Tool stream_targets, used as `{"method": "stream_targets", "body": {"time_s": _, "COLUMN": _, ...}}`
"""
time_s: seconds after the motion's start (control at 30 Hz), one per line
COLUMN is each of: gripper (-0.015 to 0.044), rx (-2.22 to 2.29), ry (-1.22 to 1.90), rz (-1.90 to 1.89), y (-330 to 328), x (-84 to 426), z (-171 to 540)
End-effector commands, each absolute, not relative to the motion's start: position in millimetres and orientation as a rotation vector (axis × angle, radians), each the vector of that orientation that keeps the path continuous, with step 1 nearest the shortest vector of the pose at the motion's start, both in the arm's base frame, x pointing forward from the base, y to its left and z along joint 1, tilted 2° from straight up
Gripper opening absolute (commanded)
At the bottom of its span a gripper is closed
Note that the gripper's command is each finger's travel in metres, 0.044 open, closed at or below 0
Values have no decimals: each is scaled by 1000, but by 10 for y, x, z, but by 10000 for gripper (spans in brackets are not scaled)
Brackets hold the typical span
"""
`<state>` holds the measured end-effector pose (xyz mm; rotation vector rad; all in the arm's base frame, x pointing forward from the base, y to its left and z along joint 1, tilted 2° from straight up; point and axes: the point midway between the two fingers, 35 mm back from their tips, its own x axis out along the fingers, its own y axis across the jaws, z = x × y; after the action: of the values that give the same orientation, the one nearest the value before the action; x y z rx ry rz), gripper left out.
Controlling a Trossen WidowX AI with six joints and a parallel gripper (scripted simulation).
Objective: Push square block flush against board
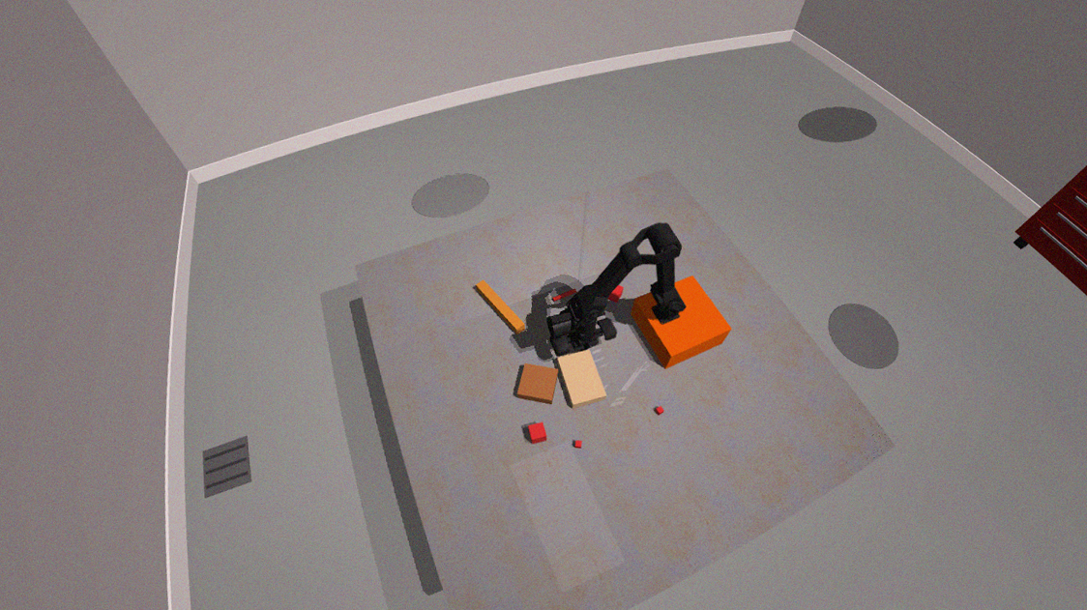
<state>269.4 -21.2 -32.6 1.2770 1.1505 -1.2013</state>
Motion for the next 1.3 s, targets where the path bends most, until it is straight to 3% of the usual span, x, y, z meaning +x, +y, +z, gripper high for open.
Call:
{"method": "stream_targets", "body": {"time_s": 0.0, "gripper": 0, "rx": 1281, "ry": 1157, "rz": -1197, "y": -158, "x": 2699, "z": -329}}
{"method": "stream_targets", "body": {"time_s": 1.27, "gripper": 0, "rx": 1282, "ry": 1159, "rz": -1196, "y": 92, "x": 2750, "z": -322}}
